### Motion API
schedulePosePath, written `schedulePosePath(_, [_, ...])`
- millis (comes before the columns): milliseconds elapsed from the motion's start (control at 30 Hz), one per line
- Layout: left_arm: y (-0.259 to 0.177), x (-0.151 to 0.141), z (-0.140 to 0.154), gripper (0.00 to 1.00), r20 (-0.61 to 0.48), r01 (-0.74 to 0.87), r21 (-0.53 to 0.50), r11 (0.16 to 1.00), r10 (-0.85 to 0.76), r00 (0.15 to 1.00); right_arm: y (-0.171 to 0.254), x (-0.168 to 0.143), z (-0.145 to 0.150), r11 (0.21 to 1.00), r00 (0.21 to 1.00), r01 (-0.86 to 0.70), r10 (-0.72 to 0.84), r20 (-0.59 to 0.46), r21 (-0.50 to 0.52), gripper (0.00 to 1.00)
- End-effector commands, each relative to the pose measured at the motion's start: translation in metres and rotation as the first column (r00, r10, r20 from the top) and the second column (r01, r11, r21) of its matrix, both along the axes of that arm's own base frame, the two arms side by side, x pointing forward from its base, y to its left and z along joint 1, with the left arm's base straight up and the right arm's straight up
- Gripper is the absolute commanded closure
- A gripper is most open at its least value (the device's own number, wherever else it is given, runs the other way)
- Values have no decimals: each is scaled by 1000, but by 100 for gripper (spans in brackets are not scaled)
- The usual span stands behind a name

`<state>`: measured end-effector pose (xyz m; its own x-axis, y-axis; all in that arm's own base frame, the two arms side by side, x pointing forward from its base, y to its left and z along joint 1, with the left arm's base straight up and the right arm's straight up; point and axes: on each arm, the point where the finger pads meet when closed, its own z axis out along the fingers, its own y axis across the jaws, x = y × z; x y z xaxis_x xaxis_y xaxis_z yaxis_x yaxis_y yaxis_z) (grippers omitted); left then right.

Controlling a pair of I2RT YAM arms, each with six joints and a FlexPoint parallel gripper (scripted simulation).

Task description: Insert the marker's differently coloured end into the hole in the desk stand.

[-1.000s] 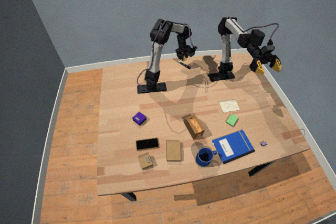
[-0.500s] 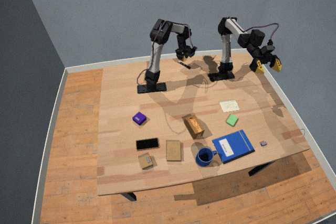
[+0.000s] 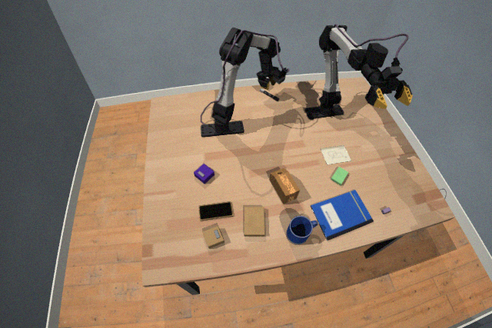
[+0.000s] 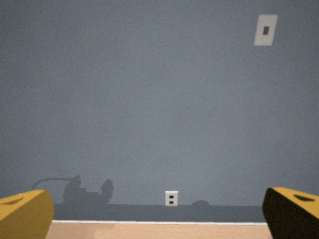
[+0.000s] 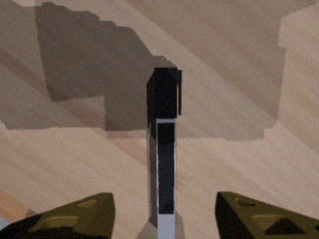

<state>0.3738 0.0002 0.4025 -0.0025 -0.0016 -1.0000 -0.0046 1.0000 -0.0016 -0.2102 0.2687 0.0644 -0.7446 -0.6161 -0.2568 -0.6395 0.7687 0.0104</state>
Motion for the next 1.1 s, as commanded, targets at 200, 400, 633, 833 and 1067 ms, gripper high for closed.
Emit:
schedulePosePath(200, [1,-5,28,0,72,2,6,1000,-2,997,-8,3,-12,948,979,-89,27,-201,-306,50])
schedulePosePath(400, [1,-5,28,0,72,2,6,1000,-2,997,-4,1,-3,893,904,-173,-23,-426,-415,50])
schedulePosePath(633, [1,-5,28,0,72,2,6,1000,-2,997,21,18,3,857,774,-220,-137,-618,-466,50])
schedulePosePath(833, [1,-5,28,0,72,2,6,1000,-2,997,23,31,-3,869,839,-157,-133,-527,-470,50])
schedulePosePath(1067, [1,-5,28,0,72,2,6,1000,-2,997,26,35,-4,870,836,-144,-148,-528,-472,50])
